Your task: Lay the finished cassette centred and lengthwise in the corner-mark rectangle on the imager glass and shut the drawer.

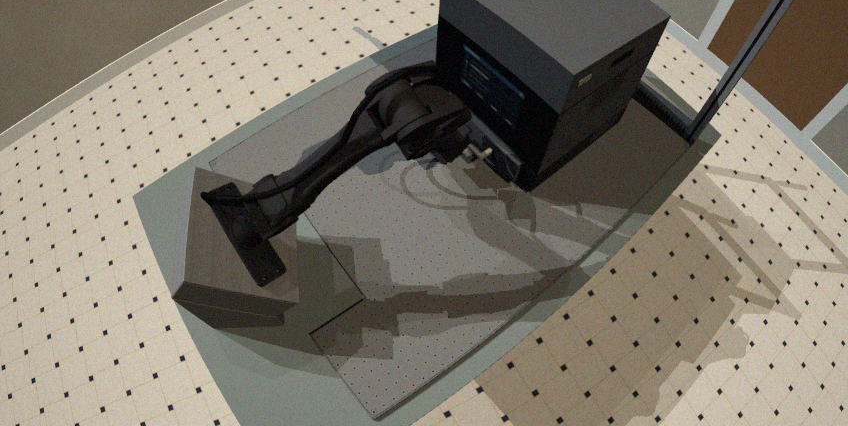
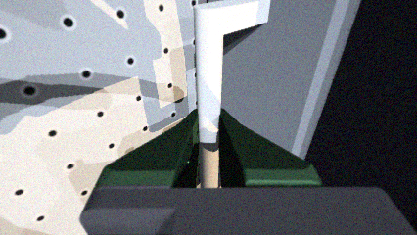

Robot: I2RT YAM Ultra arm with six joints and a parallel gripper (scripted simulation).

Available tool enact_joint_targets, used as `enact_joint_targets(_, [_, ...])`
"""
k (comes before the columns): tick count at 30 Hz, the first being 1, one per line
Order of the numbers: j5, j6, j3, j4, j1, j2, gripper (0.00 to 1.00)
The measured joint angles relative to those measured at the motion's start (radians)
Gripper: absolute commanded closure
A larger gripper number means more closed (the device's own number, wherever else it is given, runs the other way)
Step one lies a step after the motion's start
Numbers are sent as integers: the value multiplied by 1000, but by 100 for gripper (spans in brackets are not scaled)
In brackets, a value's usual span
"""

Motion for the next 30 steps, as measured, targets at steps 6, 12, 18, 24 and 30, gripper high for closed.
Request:
enact_joint_targets(6, [0, 0, 0, 0, 0, 0, 100])
enact_joint_targets(12, [0, 0, 0, 0, 0, 0, 100])
enact_joint_targets(18, [0, 0, 0, 0, 0, 0, 100])
enact_joint_targets(24, [0, 0, 0, 0, 0, 0, 100])
enact_joint_targets(30, [1, 0, -3, 3, 0, -2, 65])
